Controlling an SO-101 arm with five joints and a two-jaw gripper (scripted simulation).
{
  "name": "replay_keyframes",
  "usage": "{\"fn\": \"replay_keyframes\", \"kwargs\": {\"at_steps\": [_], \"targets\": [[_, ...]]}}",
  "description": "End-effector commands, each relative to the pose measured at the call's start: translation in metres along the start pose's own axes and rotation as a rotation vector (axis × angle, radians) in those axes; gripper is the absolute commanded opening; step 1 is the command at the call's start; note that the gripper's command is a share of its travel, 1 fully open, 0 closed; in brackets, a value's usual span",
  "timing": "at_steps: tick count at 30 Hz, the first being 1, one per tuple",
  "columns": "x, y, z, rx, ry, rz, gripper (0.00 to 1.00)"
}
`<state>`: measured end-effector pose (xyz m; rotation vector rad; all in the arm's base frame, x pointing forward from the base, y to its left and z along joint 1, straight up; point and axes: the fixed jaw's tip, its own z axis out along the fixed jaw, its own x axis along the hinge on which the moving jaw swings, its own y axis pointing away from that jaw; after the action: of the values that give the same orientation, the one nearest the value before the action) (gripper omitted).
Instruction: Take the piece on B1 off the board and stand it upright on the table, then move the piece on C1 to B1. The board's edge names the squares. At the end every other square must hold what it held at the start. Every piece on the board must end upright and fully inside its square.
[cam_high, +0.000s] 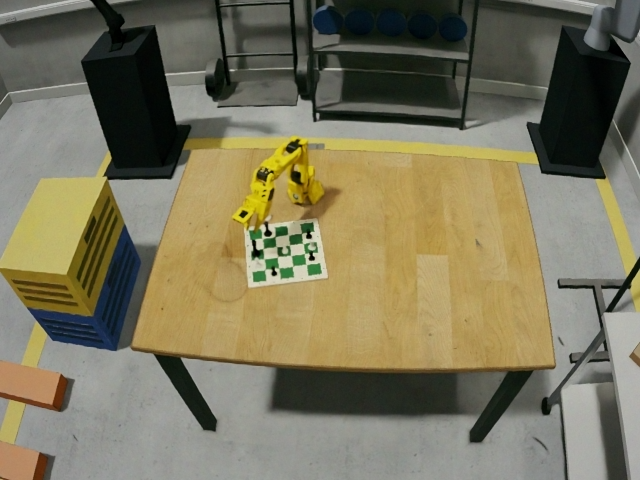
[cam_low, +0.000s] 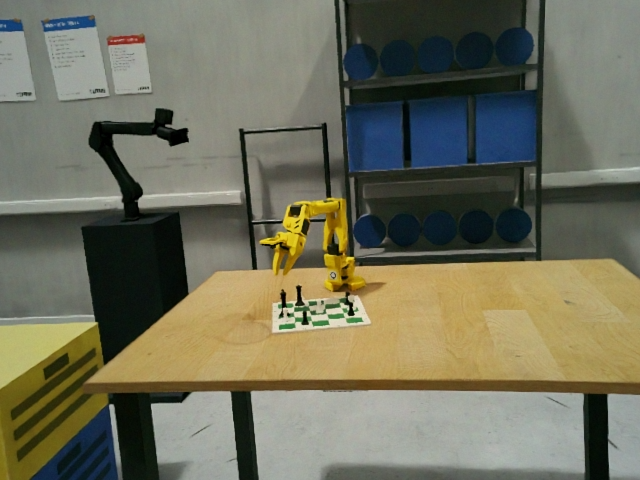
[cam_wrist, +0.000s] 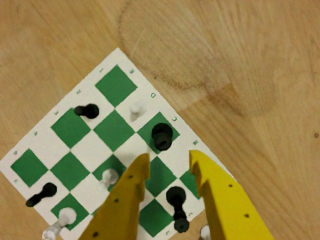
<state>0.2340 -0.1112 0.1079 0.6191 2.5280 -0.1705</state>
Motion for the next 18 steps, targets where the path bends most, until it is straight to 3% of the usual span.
{"fn": "replay_keyframes", "kwargs": {"at_steps": [1,18], "targets": [[-0.0019,0.0028,0.0011,-0.006,-0.003,-0.009,0.12],[0.002,0.0056,0.0067,-0.012,-0.003,-0.018,0.12]]}}
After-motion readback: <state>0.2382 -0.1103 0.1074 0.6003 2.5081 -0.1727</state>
